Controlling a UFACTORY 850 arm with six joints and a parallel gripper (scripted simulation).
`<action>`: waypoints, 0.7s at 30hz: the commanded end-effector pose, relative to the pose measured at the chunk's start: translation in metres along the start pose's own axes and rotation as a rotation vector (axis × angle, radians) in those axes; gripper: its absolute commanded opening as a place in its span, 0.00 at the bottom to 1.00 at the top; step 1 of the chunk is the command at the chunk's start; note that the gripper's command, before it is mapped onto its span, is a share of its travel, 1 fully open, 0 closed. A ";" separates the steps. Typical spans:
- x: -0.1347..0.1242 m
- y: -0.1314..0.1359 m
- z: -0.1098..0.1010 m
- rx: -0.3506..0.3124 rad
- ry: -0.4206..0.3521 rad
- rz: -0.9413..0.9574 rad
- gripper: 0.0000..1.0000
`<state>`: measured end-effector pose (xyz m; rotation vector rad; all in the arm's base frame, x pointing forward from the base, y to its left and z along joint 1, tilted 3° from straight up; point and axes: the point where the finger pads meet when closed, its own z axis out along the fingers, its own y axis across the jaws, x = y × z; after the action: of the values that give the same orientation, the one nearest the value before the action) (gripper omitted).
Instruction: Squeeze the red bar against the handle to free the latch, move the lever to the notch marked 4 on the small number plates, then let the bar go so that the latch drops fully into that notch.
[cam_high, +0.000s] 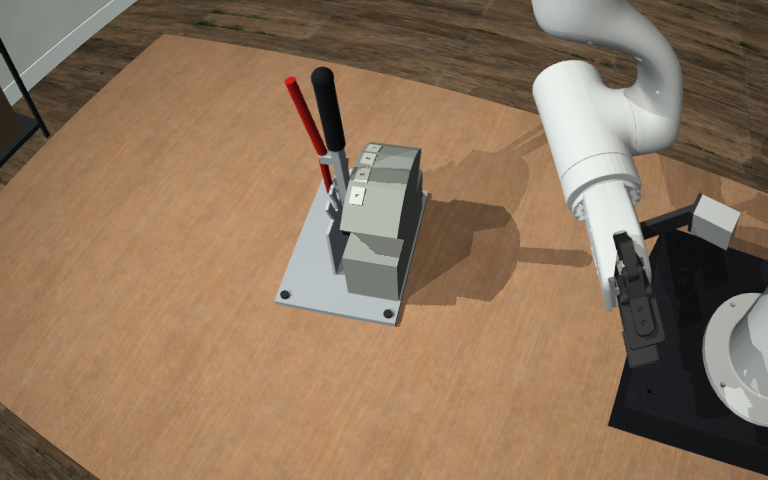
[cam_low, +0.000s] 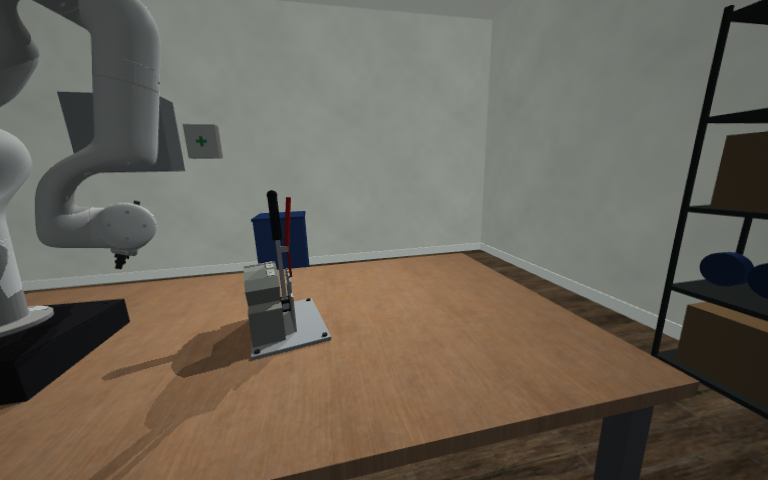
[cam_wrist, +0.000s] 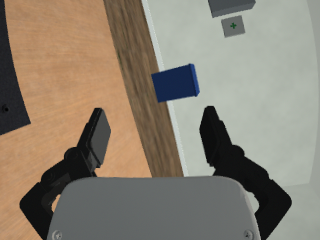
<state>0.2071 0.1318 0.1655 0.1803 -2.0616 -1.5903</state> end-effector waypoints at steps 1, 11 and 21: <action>-0.017 0.017 -0.025 0.061 -0.098 0.099 1.00; -0.048 0.045 -0.072 0.148 -0.291 0.275 1.00; -0.072 0.068 -0.108 0.214 -0.440 0.410 1.00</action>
<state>0.3105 0.0966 0.2137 -0.4031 -2.3458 -1.3218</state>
